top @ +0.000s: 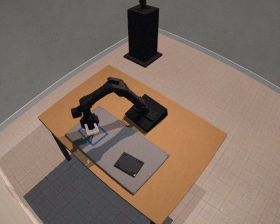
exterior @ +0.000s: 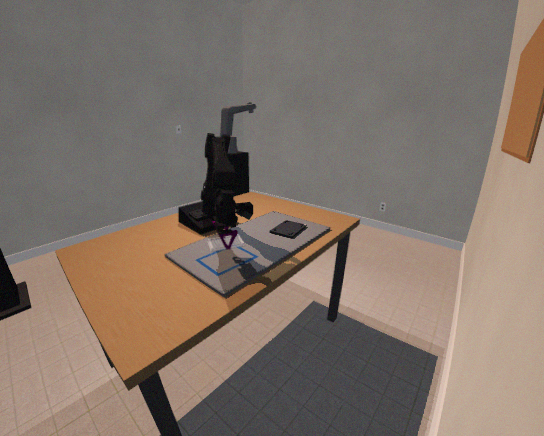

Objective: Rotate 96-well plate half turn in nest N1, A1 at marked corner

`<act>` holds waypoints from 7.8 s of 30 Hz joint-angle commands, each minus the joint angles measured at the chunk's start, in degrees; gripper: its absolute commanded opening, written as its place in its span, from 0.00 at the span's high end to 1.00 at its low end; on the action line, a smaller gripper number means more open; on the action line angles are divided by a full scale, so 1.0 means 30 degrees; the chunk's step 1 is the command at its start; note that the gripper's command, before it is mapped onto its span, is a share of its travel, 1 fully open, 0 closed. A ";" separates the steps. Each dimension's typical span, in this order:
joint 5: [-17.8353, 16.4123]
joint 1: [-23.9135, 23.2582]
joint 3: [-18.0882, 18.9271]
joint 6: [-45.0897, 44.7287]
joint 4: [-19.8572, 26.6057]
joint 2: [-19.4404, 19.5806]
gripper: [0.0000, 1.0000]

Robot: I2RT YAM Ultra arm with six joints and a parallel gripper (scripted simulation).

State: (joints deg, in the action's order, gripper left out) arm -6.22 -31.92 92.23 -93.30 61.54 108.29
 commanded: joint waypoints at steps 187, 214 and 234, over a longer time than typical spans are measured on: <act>-0.0225 -0.0271 0.1375 -0.0144 0.1362 -0.0866 0.00; -0.0225 -0.0271 0.1376 -0.0144 0.1363 -0.0866 0.00; -0.0275 -0.0337 0.1395 0.3794 0.1387 -0.0852 0.00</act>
State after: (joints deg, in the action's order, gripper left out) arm -6.20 -31.83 94.85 -88.20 64.34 107.50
